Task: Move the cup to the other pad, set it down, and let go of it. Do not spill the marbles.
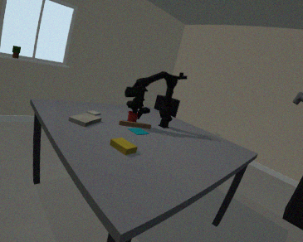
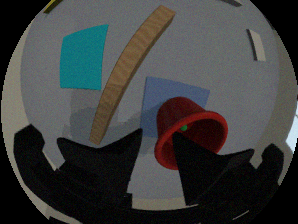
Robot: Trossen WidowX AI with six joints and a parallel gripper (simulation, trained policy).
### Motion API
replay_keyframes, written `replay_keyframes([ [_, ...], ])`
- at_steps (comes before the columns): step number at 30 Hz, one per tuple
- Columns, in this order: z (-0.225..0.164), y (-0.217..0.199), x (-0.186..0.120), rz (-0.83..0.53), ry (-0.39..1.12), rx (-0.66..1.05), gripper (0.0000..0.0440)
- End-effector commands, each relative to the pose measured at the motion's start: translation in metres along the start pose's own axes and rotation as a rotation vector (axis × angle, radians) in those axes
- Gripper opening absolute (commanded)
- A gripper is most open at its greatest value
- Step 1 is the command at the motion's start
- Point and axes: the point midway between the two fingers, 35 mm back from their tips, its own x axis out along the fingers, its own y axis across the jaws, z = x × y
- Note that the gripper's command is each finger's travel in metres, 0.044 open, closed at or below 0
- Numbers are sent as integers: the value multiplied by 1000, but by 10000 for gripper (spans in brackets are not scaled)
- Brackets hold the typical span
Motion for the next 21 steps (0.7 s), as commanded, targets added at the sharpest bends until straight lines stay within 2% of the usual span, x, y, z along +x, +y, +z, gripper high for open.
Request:
replay_keyframes([
  [1,-1,-1,16,8,12,-52,177],
  [3,0,-1,22,13,10,-80,168],
  [10,-1,-3,34,15,11,-191,0],
  [21,8,-7,21,7,-33,-321,0],
])
